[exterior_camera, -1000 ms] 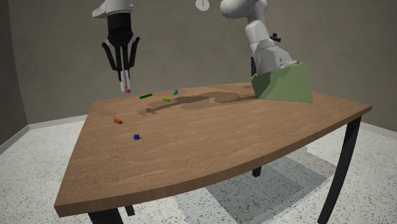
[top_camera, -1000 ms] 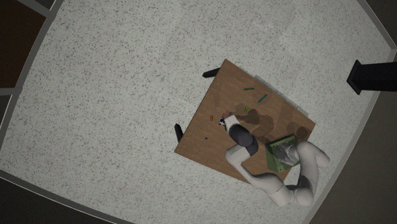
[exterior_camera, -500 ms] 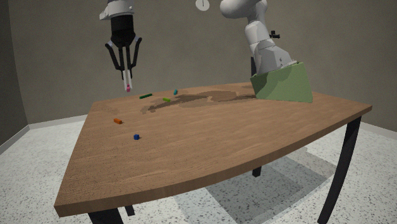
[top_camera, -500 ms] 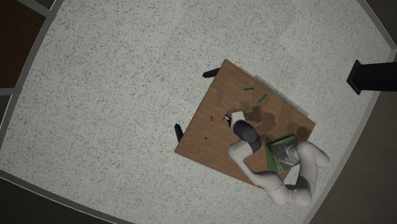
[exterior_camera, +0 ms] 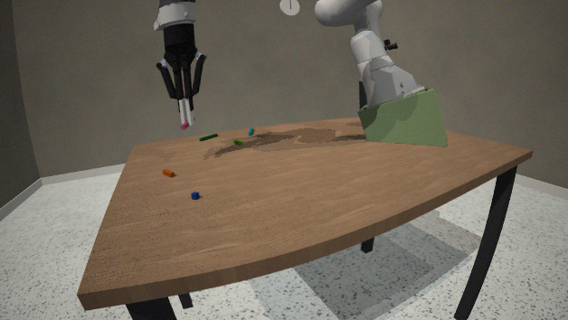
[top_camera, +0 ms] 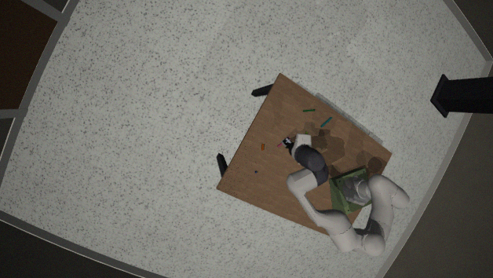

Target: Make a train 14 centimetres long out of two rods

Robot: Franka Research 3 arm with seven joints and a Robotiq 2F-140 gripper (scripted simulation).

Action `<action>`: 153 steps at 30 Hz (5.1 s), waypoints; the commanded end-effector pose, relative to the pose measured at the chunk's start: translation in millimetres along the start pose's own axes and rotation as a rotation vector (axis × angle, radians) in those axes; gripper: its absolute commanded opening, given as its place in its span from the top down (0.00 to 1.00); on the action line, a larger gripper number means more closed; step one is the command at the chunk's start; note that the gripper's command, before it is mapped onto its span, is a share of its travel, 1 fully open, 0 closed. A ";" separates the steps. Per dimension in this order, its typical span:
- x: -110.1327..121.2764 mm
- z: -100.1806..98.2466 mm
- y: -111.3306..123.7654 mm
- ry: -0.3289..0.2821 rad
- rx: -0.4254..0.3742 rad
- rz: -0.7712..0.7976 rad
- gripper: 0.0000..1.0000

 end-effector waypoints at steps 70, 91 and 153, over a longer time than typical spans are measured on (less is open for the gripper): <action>-6.2 5.6 -136.6 0.026 -0.011 1.447 0.88; -2.5 6.1 -173.1 0.036 -0.021 1.835 0.88; 10.8 9.8 -235.5 0.082 -0.054 2.547 0.88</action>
Point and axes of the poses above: the point where the finger pads meet when closed, its own z axis out along the fingers, its own x axis across the jaws, y = z × x, the point moved 2 cm from there along -z, back along the fingers, and after that the axes turned 14 degrees about z, right-handed, at the moved point
